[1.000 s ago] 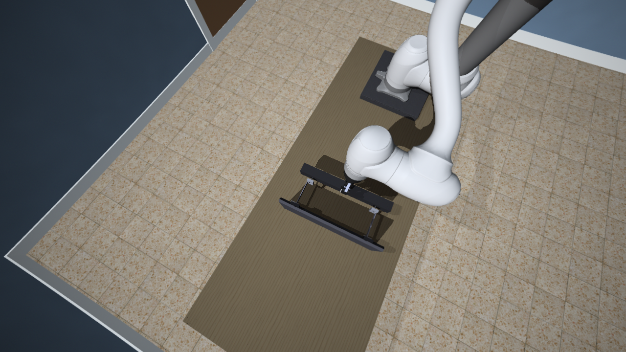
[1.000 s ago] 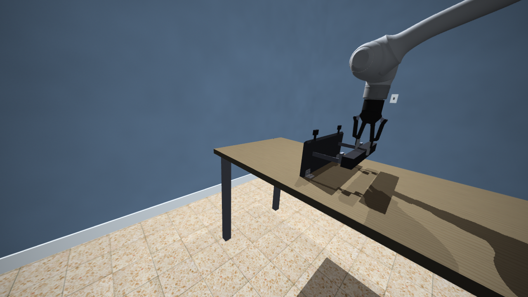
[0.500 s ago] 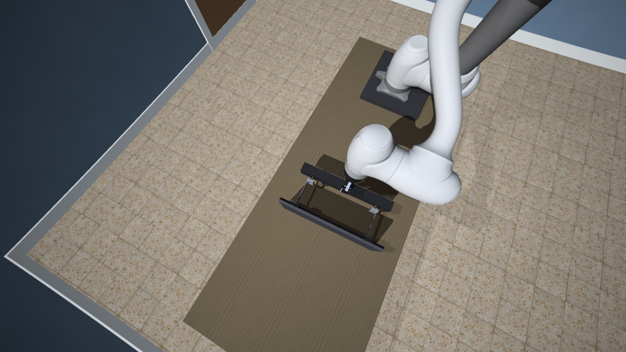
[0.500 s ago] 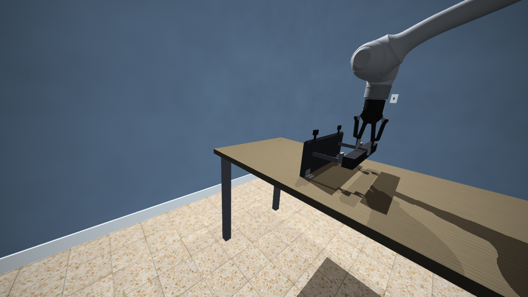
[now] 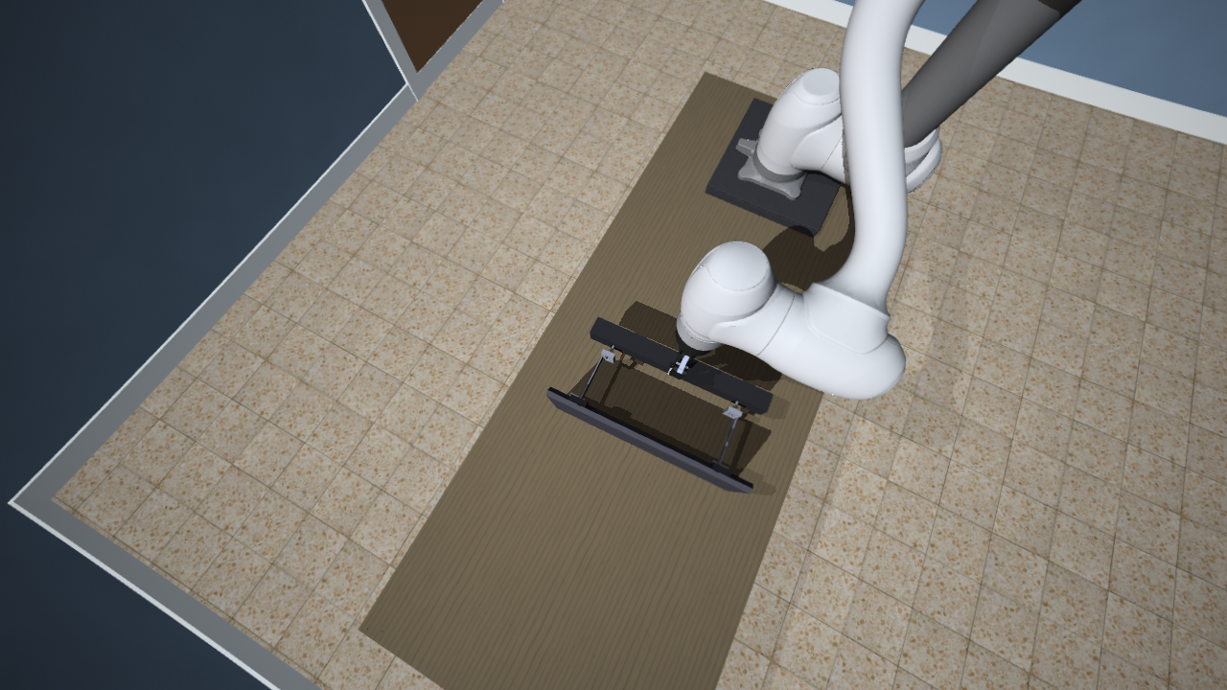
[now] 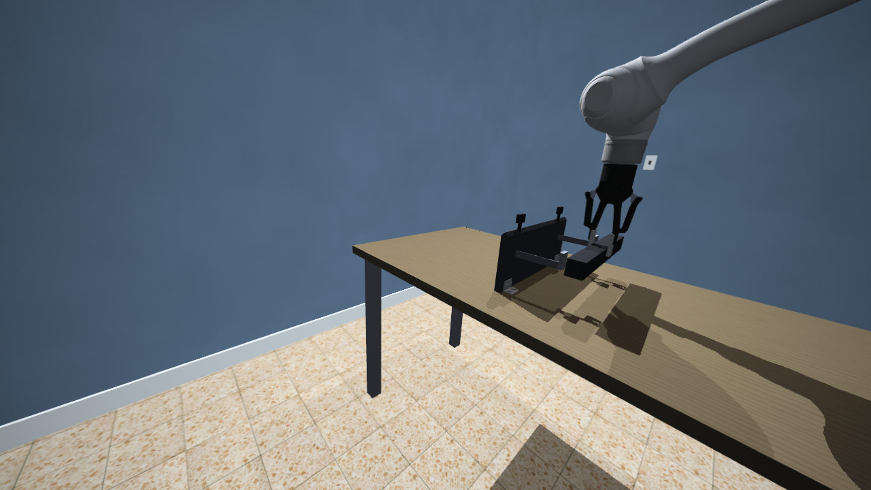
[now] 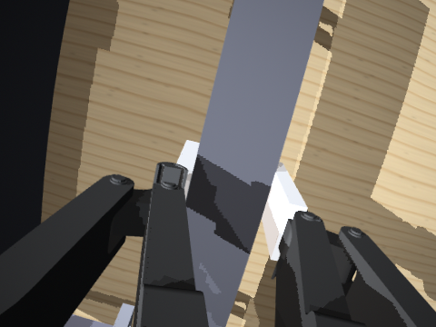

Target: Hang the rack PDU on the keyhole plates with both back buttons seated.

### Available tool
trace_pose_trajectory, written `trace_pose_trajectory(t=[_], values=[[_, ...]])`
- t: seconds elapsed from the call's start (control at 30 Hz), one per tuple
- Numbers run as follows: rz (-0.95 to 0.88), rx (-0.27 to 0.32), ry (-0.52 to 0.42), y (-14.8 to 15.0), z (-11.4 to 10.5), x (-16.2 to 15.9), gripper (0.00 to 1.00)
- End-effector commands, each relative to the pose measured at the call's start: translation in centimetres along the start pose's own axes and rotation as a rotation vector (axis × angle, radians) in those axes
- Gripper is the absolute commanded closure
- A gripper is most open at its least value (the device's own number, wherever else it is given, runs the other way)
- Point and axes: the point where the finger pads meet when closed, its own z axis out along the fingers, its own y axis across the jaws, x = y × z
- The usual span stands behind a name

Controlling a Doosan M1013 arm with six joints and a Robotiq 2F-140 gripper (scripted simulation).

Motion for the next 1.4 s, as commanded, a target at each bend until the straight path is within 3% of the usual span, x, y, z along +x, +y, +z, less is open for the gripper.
trace_pose_trajectory(t=[0.0, 1.37], values=[[0.002, 0.002, -0.002, 0.29, -0.08, -0.08, 1.0], [0.002, 0.002, -0.002, -0.63, -0.07, -0.06, 1.0]])
